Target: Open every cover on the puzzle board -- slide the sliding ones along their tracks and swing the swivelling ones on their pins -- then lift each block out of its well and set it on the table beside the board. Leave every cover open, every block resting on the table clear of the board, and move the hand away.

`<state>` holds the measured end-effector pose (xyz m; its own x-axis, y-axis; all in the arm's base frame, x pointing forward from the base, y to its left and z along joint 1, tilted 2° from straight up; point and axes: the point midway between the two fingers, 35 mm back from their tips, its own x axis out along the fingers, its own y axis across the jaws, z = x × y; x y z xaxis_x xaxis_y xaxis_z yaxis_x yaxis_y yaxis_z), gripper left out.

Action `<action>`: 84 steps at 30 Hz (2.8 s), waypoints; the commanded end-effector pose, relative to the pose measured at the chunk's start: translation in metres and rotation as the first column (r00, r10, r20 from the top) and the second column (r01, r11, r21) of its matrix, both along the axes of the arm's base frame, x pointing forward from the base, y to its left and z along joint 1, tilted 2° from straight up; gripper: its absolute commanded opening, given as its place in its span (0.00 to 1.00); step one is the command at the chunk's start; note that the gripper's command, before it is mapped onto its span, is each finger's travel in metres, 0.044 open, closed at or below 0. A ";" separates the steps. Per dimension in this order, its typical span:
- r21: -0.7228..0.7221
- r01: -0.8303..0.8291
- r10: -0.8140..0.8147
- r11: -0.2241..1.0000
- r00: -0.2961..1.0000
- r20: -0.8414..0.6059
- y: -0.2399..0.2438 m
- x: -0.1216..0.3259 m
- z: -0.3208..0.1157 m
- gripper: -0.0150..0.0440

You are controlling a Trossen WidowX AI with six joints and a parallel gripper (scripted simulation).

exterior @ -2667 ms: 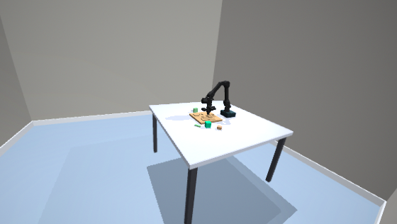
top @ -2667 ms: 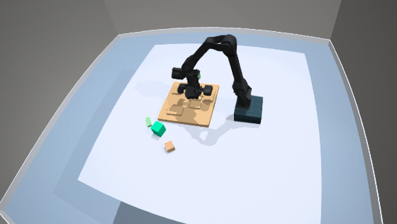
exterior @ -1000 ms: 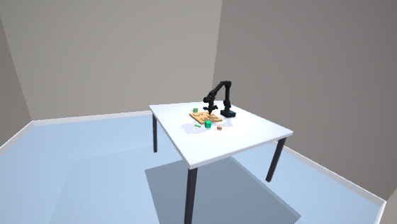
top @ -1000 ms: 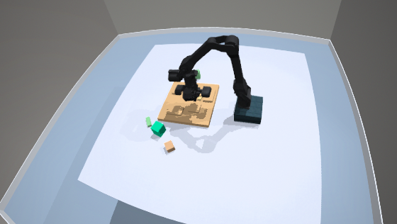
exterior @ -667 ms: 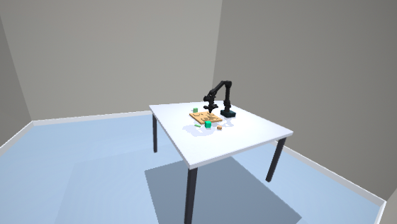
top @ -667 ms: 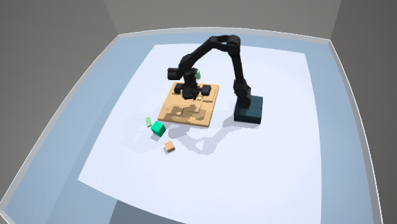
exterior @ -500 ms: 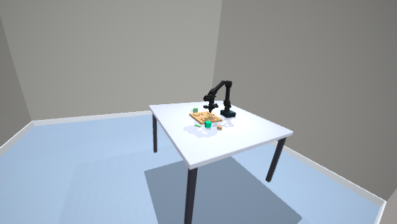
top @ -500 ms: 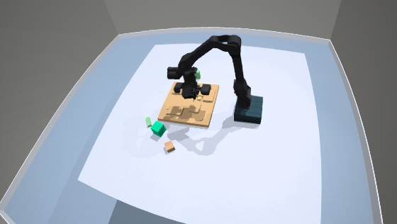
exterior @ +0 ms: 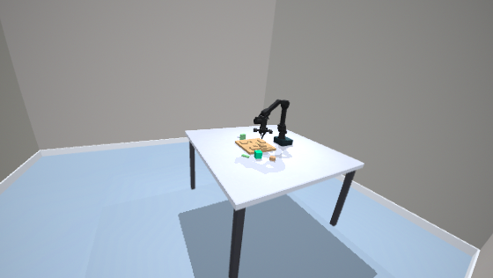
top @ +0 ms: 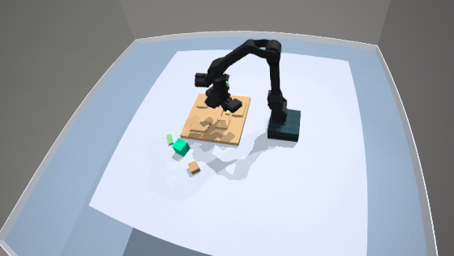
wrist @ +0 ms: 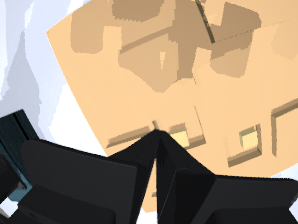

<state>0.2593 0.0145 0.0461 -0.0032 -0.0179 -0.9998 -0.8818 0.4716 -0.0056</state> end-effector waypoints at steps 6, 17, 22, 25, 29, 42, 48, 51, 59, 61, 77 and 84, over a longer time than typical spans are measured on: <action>-0.003 0.922 -0.922 0.388 0.388 0.012 -0.021 -0.040 0.007 0.25; 0.006 0.984 -0.984 -0.176 -0.176 0.023 -0.028 -0.057 0.008 0.25; 0.012 0.906 -0.905 -0.424 -0.424 0.026 -0.032 -0.065 0.009 0.25; 0.016 0.829 -0.829 -0.559 -0.559 0.027 -0.033 -0.070 0.009 0.25; 0.021 0.696 -0.695 -0.718 -0.718 0.027 -0.035 -0.076 0.009 0.25; 0.027 0.521 -0.521 -0.853 -0.853 0.026 -0.036 -0.080 0.009 0.25; 0.027 0.521 -0.521 -0.853 -0.853 0.026 -0.036 -0.080 0.009 0.25; 0.027 0.521 -0.521 -0.853 -0.853 0.026 -0.036 -0.080 0.009 0.25; 0.027 0.521 -0.521 -0.853 -0.853 0.026 -0.036 -0.080 0.009 0.25; 0.027 0.521 -0.521 -0.853 -0.853 0.026 -0.036 -0.080 0.009 0.25; 0.027 0.521 -0.521 -0.853 -0.853 0.026 -0.037 -0.079 0.003 0.25; 0.027 0.521 -0.521 -0.853 -0.853 0.026 -0.037 -0.079 -0.004 0.25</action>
<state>0.1814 -0.0218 0.0469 -0.0113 -0.0169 -0.9998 0.9981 0.0604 -0.0123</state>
